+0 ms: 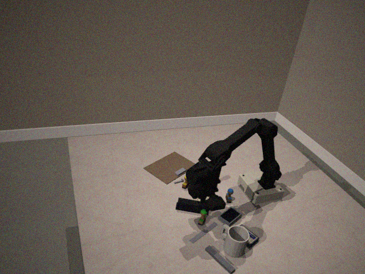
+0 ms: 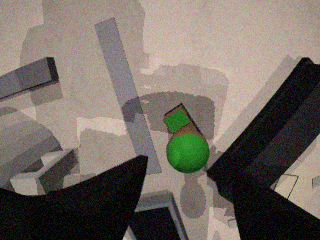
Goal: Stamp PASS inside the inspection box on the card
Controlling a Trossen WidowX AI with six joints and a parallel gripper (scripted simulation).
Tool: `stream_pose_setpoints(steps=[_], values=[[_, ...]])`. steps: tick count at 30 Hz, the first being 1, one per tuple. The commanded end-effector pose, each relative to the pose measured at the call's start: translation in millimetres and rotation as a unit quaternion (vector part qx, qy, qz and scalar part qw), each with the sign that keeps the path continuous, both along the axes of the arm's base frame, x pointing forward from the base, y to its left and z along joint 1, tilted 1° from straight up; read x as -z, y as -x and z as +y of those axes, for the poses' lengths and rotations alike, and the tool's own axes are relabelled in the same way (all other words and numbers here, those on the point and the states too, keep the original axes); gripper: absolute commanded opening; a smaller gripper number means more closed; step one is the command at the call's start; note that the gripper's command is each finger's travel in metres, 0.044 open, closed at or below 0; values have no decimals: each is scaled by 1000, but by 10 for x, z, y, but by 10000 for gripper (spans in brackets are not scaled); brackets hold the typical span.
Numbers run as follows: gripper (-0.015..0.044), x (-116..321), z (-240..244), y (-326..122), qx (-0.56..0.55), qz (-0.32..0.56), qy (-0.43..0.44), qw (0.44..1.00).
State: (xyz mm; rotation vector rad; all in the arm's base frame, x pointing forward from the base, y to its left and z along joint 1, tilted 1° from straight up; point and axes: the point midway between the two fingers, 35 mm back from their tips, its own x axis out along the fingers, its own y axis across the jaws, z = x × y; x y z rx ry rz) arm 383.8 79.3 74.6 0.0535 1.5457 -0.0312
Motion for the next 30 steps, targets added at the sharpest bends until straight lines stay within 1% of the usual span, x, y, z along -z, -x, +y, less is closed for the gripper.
stream_pose_setpoints(steps=[1, 30], values=[[220, 90, 5, 2, -2, 3, -1, 1000], [220, 562, 12, 12, -2, 3, -1, 1000]])
